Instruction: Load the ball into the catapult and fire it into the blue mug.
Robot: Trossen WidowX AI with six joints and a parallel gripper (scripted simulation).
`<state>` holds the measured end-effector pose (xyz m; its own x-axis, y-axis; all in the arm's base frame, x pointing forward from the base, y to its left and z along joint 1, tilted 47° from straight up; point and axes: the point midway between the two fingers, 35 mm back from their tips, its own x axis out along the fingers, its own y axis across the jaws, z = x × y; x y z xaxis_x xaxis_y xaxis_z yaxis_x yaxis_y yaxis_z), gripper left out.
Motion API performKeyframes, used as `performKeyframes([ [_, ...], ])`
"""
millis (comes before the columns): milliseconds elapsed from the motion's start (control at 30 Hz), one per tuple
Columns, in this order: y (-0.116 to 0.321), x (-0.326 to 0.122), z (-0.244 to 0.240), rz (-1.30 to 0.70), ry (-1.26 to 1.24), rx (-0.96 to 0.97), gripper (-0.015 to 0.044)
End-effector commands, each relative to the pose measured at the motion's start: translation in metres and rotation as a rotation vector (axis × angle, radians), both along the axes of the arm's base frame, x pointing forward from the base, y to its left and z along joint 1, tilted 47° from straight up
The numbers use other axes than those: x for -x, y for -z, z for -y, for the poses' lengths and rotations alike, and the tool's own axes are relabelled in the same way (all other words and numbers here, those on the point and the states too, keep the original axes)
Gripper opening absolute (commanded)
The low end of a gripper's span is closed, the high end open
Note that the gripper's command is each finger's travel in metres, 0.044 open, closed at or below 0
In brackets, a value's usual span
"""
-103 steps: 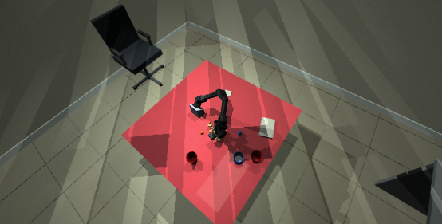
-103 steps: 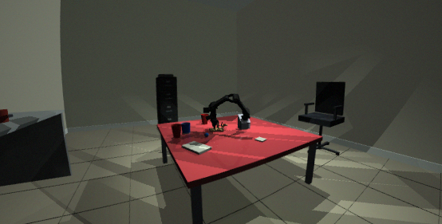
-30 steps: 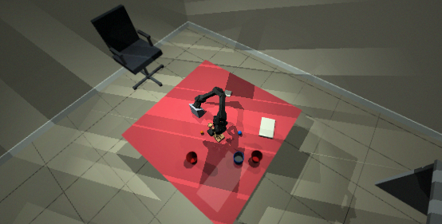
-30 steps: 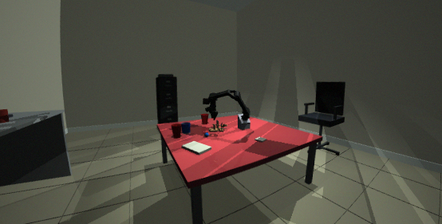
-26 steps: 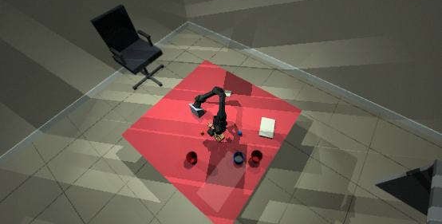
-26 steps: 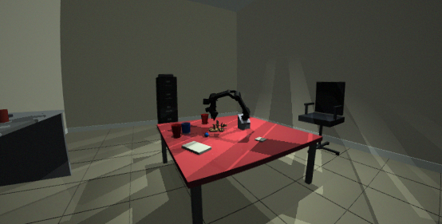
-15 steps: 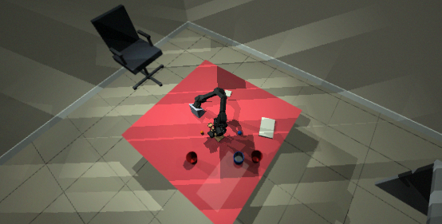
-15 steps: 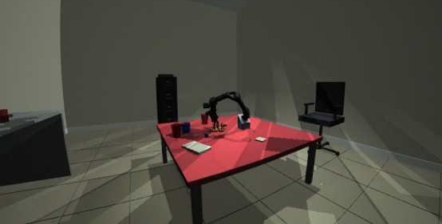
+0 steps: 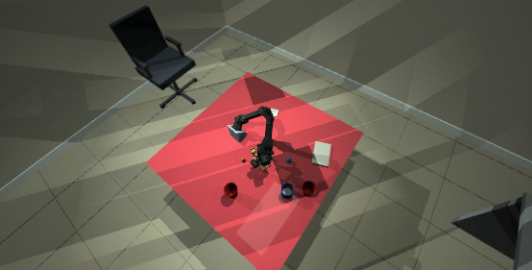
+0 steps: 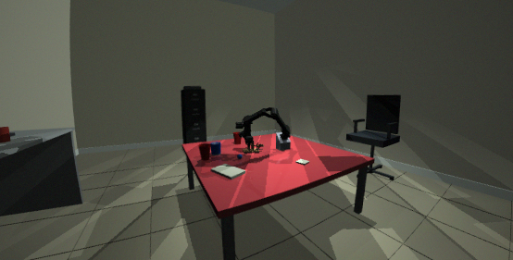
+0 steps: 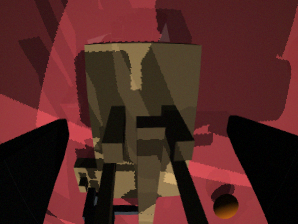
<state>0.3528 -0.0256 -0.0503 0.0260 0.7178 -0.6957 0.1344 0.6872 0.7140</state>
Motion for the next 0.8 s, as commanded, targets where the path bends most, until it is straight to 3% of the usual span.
performKeyframes([
  [0,0.004,0.001,-0.006,-0.004,0.000,-0.005,0.0440],
  [467,0.018,0.001,-0.021,-0.004,0.000,-0.007,0.0440],
  [767,0.016,0.001,-0.018,-0.001,-0.001,-0.002,0.0204],
])
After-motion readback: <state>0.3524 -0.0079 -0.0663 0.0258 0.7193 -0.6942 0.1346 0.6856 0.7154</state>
